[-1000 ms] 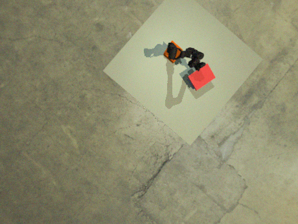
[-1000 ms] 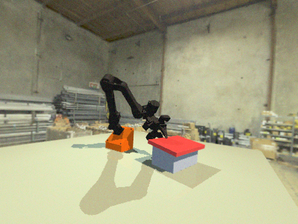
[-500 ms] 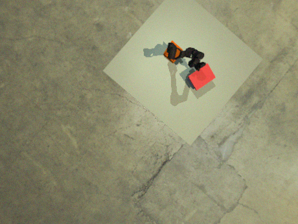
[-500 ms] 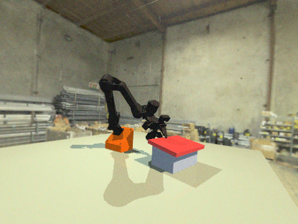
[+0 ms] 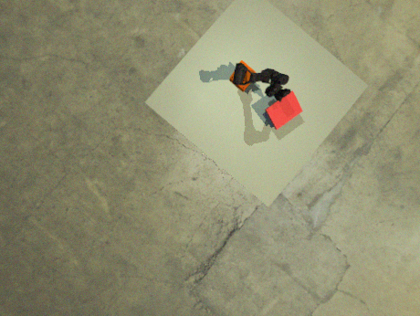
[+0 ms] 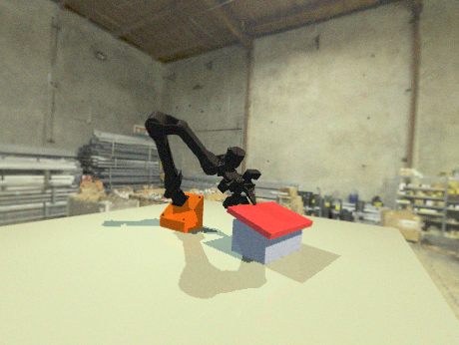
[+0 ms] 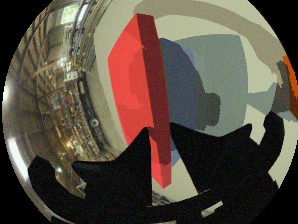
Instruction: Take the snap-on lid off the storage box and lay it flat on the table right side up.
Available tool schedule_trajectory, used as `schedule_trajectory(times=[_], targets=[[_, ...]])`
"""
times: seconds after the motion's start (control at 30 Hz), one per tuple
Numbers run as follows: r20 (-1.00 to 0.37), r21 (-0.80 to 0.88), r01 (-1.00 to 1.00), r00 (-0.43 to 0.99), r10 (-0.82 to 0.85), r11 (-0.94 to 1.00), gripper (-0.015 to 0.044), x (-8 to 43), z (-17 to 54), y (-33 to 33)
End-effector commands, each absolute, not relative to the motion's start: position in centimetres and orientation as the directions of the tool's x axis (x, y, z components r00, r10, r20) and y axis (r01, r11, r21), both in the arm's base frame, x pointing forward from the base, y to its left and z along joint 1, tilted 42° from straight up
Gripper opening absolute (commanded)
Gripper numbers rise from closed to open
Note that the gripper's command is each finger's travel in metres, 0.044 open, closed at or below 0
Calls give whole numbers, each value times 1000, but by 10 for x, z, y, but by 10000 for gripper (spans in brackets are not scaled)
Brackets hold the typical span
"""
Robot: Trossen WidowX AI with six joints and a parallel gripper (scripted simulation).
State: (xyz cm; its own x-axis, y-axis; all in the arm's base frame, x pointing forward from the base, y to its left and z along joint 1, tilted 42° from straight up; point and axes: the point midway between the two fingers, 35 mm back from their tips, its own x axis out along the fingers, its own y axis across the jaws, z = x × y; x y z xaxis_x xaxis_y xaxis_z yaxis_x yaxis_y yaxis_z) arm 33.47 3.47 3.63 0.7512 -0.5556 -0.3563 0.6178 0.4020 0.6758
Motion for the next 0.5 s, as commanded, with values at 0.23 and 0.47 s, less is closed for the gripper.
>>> schedule_trajectory(times=[0.23,0.47], targets=[[-349,687,608,757,-553,398,0,340,51,45],[-349,687,608,757,-553,398,0,344,59,50]])
